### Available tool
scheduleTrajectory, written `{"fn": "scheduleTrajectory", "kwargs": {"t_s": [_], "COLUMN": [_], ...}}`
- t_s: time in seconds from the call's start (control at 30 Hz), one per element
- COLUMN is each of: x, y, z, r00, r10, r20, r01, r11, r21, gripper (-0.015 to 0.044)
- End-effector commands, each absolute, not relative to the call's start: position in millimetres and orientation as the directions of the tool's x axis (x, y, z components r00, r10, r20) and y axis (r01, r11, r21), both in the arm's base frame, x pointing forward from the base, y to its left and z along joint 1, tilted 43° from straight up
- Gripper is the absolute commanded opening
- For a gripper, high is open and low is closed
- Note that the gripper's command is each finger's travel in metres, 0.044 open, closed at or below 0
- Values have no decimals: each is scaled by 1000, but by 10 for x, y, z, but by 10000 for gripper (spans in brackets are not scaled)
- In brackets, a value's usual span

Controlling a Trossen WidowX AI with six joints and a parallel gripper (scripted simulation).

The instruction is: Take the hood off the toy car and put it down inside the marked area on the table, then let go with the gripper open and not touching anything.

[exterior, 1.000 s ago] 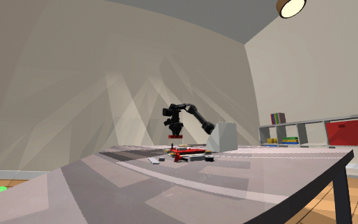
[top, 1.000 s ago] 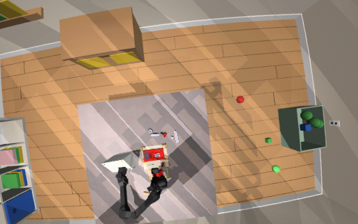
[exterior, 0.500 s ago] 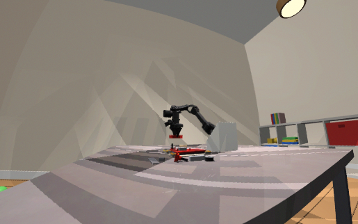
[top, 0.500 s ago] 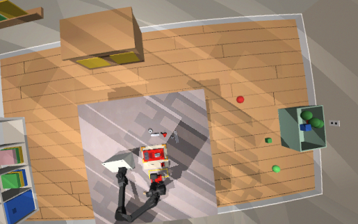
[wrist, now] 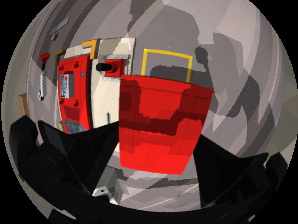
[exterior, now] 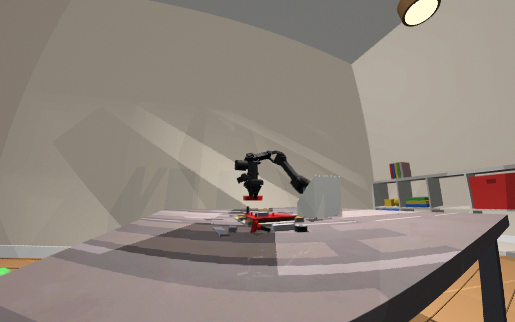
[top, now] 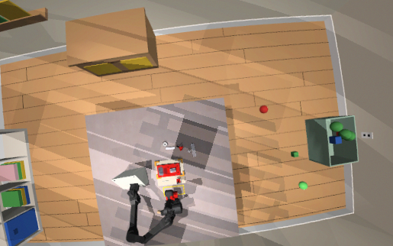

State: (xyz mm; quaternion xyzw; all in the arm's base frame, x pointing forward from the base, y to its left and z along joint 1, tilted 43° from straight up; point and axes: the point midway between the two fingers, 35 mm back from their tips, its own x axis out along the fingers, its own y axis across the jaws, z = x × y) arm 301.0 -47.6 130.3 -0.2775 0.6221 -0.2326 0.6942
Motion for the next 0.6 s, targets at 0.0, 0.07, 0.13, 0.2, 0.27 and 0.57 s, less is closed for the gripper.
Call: {"fn": "scheduleTrajectory", "kwargs": {"t_s": [0.0,0.07,0.13,0.2,0.27,0.57], "x": [3018,3021,3024,3027,3030,3042], "y": [-498,-507,-516,-526,-535,-577], "z": [1282,1271,1261,1250,1239,1192], "r00": [119,119,119,119,119,119], "r10": [-671,-671,-671,-671,-671,-670], "r20": [-732,-732,-732,-732,-732,-732], "r01": [-25,-25,-25,-25,-25,-25], "r11": [735,735,735,735,735,735], "r21": [-678,-678,-678,-677,-677,-677], "gripper": [0,0,0,0,0,0]}}
